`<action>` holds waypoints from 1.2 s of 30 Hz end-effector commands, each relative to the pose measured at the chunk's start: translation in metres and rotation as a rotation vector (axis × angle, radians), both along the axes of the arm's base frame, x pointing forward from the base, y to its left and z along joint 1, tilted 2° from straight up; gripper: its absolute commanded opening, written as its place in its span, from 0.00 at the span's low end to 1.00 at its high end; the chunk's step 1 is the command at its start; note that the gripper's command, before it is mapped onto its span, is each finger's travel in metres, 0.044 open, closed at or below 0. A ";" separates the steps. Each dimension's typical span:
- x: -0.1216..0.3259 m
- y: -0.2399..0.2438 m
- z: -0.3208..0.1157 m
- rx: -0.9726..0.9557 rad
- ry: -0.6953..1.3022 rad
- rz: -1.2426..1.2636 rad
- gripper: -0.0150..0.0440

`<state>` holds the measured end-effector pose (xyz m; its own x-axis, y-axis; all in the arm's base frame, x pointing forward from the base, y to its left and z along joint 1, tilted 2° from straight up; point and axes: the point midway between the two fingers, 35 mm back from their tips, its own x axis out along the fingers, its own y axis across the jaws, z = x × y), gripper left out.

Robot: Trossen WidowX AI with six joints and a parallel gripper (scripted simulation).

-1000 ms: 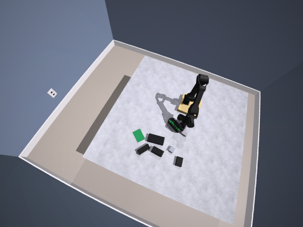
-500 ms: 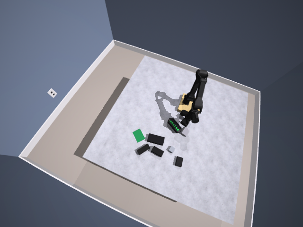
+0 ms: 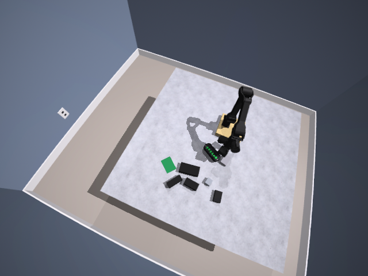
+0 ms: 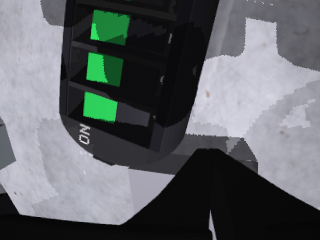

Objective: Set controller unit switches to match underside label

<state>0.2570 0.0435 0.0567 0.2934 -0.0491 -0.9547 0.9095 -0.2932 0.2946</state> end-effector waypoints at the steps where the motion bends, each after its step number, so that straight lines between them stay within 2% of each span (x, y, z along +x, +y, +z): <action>1: 0.002 0.001 0.002 0.003 -0.001 0.005 0.25; 7: 0.004 -0.006 0.002 0.002 0.018 -0.013 0.25; 17: 0.022 -0.103 0.024 0.117 0.270 -0.214 0.25; 36: 0.023 -0.104 0.003 0.116 0.275 -0.218 0.25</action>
